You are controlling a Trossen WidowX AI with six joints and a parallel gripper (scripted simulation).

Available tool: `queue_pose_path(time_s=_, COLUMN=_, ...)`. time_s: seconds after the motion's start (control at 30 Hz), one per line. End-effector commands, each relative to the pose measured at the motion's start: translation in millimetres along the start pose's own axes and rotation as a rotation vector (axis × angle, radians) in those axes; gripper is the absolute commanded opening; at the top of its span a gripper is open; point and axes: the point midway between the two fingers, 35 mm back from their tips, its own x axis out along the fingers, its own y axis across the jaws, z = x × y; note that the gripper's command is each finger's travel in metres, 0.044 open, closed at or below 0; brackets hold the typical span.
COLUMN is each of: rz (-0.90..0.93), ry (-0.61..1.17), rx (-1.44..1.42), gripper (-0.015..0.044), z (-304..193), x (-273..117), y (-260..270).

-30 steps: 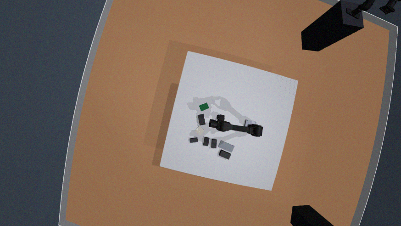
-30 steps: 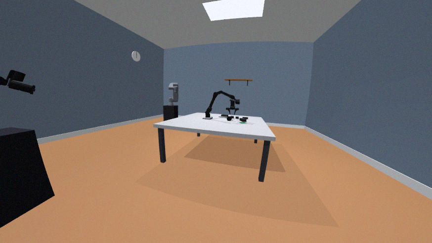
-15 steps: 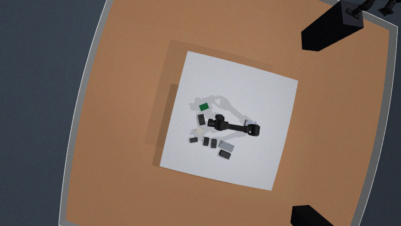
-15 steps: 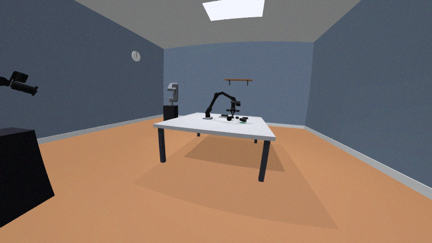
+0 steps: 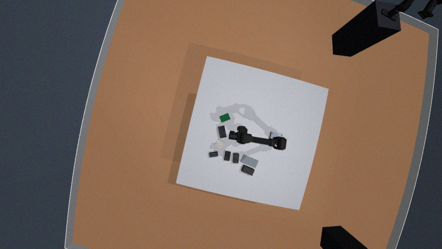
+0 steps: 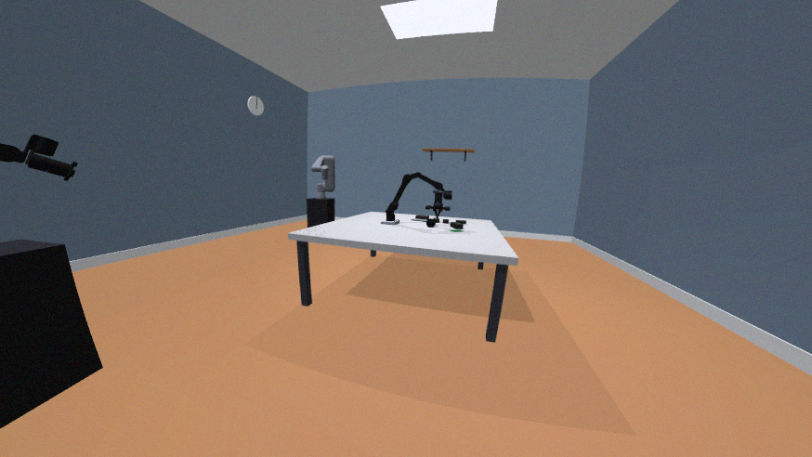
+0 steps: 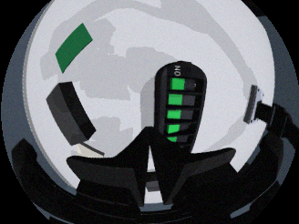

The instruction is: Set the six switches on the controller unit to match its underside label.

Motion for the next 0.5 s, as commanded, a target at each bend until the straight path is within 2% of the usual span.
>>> queue_pose_path(time_s=0.0, rz=0.0, ry=0.0, rx=0.0, gripper=0.0026, z=0, x=-2, y=0)
queue_pose_path(time_s=0.17, rz=0.0, ry=0.0, rx=0.0, gripper=0.0157, z=0, x=-48, y=0)
queue_pose_path(time_s=0.33, rz=0.0, ry=0.0, rx=0.0, gripper=0.0289, z=0, x=-50, y=0)
queue_pose_path(time_s=0.47, rz=0.0, ry=0.0, rx=0.0, gripper=0.0184, z=0, x=-50, y=0)
